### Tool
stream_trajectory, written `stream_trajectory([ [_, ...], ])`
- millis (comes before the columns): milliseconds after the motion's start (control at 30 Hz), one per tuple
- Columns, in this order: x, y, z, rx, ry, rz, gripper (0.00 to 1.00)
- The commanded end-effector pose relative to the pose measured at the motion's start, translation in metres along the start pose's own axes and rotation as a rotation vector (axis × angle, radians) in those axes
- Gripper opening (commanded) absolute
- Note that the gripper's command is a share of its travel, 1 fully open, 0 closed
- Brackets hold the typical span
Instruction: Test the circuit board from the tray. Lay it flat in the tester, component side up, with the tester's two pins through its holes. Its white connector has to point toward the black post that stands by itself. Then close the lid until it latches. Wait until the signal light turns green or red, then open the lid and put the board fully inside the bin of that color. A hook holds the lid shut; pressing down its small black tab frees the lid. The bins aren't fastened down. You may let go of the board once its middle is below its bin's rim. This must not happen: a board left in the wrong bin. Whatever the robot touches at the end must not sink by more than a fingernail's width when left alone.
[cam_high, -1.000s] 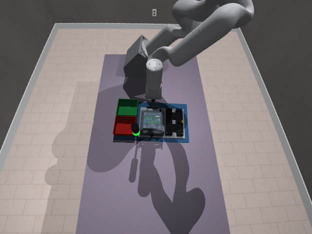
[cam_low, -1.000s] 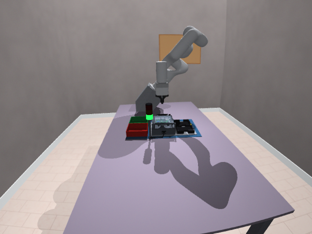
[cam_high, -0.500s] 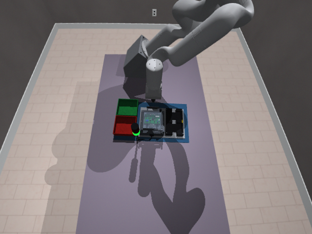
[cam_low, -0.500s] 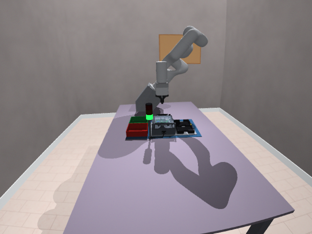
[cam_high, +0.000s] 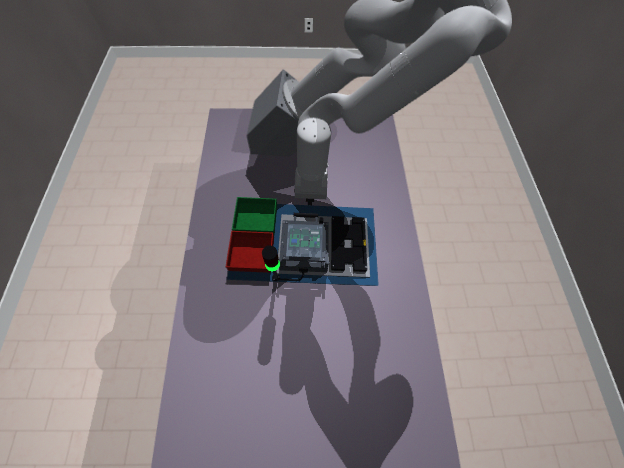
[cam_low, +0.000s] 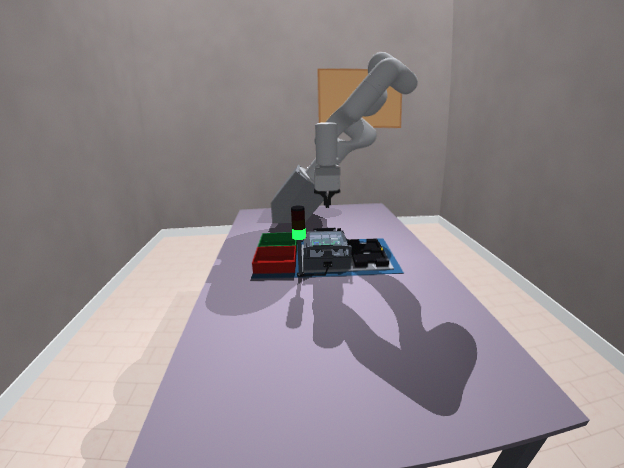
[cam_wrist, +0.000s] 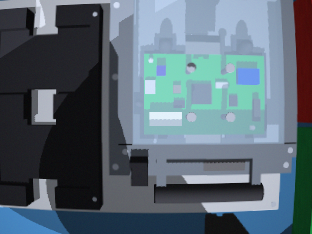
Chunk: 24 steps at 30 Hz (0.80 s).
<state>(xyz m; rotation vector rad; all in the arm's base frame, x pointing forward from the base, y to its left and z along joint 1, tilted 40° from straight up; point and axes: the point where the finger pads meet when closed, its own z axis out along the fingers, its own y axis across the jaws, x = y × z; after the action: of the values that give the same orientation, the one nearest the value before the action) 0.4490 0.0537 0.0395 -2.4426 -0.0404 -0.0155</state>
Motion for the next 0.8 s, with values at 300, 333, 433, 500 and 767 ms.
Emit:
stream_trajectory([
  [300, 0.004, -0.047, -0.001, 0.000, 0.001, -0.001, 0.00],
  [333, 0.004, -0.049, -0.001, 0.000, 0.001, -0.001, 0.00],
  [433, 0.004, -0.050, -0.001, 0.000, 0.001, -0.001, 0.00],
  [500, 0.004, -0.052, -0.001, 0.000, 0.001, -0.001, 0.00],
  [767, 0.004, -0.052, 0.005, 0.000, 0.001, -0.001, 0.00],
])
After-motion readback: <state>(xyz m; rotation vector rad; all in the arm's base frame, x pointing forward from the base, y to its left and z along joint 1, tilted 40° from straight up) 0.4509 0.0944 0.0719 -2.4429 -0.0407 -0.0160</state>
